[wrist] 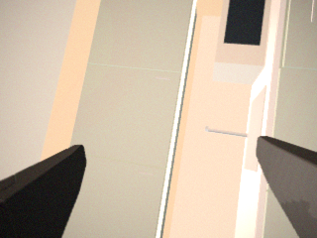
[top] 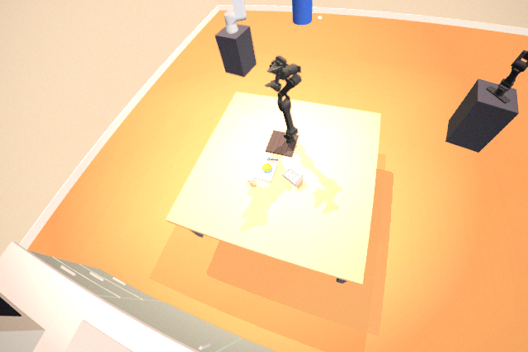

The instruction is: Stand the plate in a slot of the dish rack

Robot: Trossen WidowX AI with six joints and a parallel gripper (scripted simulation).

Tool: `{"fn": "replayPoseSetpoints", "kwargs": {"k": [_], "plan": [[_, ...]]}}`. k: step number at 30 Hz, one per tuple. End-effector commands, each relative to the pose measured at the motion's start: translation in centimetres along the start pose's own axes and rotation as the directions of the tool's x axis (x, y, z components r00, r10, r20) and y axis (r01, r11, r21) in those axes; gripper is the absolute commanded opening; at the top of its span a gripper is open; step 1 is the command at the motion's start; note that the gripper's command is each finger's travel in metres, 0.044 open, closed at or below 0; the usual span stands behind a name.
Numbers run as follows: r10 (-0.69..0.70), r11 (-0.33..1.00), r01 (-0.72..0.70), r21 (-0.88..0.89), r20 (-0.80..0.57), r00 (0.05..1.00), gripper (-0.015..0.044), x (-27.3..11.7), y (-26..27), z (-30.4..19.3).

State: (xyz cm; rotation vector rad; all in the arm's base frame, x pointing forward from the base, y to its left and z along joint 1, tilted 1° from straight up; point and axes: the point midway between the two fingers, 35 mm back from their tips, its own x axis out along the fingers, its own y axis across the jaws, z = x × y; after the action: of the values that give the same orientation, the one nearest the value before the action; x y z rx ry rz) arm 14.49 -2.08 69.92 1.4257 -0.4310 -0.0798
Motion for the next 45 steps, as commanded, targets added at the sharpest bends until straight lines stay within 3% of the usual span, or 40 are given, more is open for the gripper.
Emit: {"fn": "replayPoseSetpoints", "kwargs": {"k": [1, 8, 20, 28, 45], "plan": [[0.001, 1.0, -0.001, -0.001, 0.002, 1.0, 0.04, 0.0, 0.0, 0.0], [0.029, 0.999, -0.026, -0.038, 0.073, 0.997, 0.04, 0.1, 0.3, 0.1], [0.141, 0.934, -0.091, -0.345, 0.124, 0.982, 0.04, 0.8, 1.3, -4.1], [0.18, 0.9, -0.095, -0.425, 0.164, 0.97, 0.04, 1.5, 1.1, -4.9], [0.261, 0.638, -0.084, -0.766, 0.112, 0.959, 0.04, 4.4, -0.7, -10.6]]}}
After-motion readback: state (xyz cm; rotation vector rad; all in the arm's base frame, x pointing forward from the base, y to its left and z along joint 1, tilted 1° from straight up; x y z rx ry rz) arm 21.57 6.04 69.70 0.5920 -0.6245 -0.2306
